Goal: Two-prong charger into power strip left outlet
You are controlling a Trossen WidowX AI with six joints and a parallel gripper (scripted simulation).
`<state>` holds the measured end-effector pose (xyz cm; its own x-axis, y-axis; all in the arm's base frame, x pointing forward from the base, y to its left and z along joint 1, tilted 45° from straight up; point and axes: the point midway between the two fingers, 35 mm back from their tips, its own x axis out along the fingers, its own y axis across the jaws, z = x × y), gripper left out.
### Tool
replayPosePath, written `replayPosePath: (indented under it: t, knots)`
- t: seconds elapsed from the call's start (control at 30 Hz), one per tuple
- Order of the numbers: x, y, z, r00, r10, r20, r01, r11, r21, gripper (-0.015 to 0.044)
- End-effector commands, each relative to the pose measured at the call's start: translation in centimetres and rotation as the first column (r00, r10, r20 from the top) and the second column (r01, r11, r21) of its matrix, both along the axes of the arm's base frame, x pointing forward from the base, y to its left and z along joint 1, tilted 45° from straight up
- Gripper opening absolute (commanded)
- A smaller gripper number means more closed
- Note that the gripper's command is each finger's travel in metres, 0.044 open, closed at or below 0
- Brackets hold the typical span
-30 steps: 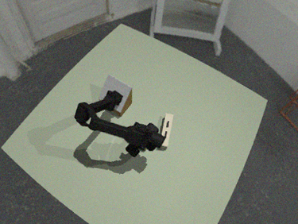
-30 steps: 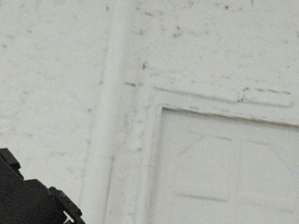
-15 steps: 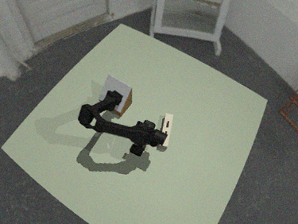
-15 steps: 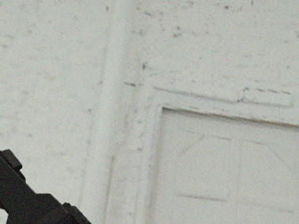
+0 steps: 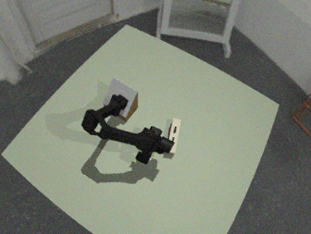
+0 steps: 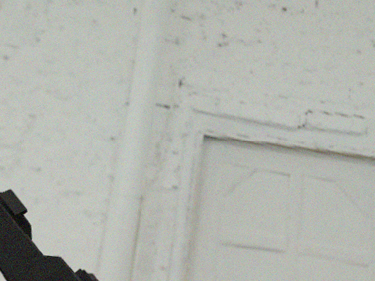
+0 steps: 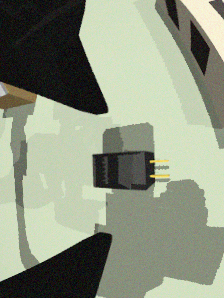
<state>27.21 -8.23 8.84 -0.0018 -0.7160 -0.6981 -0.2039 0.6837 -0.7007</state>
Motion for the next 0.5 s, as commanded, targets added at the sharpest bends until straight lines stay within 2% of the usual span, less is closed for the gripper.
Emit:
replayPosePath:
  t: [0.0, 0.47]
  knots:
    - [0.0, -0.4, -0.5, 1.0, 0.003, -0.008, -0.004, 1.0, -0.004, 0.044]
    - [0.2, -2.0, -2.1, 1.0, 0.004, -0.008, -0.004, 1.0, -0.004, 0.044]
